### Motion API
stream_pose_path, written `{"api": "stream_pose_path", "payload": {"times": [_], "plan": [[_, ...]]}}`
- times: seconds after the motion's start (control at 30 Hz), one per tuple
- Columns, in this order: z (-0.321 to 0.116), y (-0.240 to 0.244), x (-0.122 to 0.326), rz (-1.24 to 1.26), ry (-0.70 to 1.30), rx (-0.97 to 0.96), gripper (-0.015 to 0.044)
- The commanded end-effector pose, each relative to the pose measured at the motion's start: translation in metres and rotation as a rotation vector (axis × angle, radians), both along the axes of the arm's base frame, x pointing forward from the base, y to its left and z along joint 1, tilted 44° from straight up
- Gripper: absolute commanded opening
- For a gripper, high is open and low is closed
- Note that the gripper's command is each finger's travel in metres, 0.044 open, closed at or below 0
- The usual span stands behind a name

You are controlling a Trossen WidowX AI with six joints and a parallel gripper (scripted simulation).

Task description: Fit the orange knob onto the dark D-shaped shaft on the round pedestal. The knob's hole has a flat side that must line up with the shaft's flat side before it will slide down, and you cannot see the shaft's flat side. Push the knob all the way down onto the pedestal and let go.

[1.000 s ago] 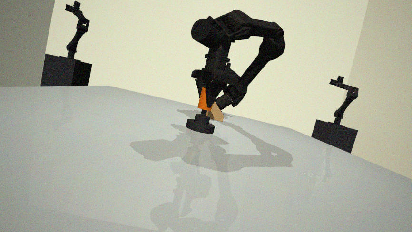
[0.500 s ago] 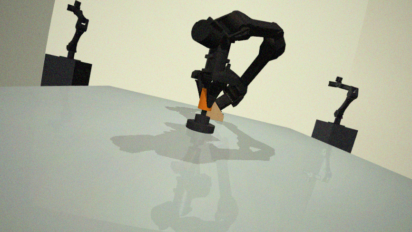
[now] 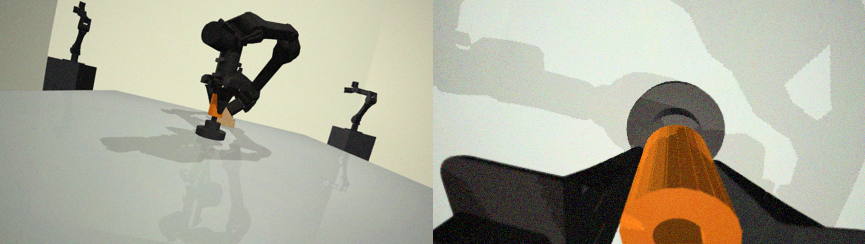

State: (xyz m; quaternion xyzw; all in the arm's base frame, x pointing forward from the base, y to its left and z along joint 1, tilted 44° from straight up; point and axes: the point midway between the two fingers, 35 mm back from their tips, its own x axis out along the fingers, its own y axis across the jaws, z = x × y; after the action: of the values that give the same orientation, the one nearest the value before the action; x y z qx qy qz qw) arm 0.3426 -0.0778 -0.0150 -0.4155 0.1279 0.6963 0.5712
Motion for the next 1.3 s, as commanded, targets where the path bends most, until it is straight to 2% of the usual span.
{"api": "stream_pose_path", "payload": {"times": [0.0, 1.27], "plan": [[-0.001, 0.0006, -0.0001, -0.003, 0.002, 0.002, 0.0], [-0.0011, 0.0023, -0.0002, -0.005, 0.003, 0.003, 0.0]]}}
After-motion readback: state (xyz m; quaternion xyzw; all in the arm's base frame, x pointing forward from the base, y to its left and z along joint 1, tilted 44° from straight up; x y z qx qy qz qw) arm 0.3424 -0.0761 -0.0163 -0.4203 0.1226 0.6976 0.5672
